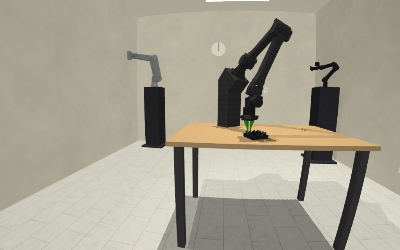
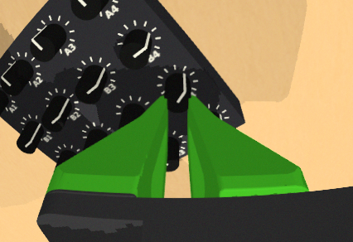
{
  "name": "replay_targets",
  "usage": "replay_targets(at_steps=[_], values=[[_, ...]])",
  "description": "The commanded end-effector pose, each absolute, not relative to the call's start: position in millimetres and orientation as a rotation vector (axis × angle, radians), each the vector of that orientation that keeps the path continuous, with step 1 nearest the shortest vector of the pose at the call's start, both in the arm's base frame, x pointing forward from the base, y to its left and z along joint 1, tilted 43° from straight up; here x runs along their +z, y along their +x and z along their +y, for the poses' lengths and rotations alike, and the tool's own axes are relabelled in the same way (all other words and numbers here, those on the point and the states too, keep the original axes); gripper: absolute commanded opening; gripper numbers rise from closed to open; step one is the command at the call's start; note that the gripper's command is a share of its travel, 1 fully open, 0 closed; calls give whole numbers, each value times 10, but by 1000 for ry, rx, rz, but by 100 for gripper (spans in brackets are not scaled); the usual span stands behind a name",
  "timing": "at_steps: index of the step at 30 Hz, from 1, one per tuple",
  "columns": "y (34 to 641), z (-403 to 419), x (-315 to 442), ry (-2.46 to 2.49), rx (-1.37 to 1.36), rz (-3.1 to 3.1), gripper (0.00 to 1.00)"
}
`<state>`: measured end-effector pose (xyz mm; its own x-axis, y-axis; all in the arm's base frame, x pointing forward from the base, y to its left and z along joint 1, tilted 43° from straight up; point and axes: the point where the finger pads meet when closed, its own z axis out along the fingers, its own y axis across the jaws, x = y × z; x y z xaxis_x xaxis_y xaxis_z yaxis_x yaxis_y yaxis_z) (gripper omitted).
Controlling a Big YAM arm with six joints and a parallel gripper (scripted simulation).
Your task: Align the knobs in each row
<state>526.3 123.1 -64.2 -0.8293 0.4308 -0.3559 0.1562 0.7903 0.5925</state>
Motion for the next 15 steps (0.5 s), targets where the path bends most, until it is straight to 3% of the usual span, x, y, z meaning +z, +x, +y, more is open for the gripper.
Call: replay_targets(at_steps=[1, 15], values=[[5315, 1187, -671, 602, 791, 2477, 7], [5285, 1163, -700, 1066, 909, 2409, 7]])
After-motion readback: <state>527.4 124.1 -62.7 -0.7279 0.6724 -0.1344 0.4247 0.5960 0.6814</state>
